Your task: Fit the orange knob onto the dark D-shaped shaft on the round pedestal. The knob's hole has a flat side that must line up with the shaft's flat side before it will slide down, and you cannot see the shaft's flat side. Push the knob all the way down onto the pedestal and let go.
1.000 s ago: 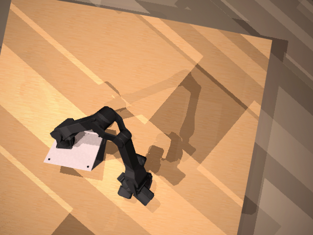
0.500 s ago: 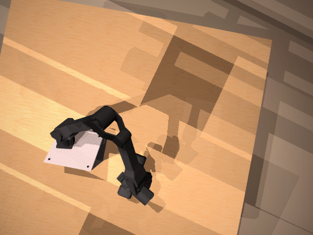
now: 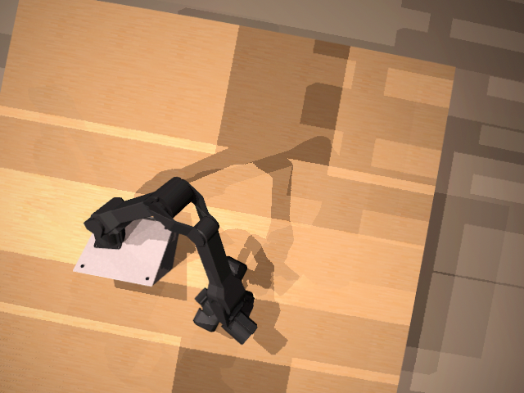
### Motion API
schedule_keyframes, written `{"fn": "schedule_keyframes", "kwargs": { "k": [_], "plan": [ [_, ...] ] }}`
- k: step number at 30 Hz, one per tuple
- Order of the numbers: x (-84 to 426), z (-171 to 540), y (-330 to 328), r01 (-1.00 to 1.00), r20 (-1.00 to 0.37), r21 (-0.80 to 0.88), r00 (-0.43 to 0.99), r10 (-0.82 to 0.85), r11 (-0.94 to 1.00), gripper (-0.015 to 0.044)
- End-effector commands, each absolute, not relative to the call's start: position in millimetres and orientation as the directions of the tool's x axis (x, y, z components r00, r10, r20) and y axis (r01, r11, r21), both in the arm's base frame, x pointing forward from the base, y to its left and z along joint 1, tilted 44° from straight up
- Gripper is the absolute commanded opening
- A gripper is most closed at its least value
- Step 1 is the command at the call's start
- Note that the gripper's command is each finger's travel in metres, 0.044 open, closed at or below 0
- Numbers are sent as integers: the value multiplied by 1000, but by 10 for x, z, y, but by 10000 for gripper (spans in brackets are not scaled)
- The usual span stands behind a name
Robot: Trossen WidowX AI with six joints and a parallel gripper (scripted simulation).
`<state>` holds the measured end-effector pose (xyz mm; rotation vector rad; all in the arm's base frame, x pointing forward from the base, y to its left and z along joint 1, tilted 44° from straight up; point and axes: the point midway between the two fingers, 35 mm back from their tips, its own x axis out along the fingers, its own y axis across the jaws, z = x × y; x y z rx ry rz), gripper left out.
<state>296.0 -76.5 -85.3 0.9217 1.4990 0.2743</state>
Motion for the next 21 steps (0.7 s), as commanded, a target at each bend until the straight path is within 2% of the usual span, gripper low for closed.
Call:
{"fn": "schedule_keyframes", "kwargs": {
  "k": [1, 21],
  "plan": [
    [2979, -877, -765, 470, -729, 638, 113, 676, 610, 0],
    [2952, -883, -731, 476, -729, 636, 112, 676, 607, 0]
  ]
}}
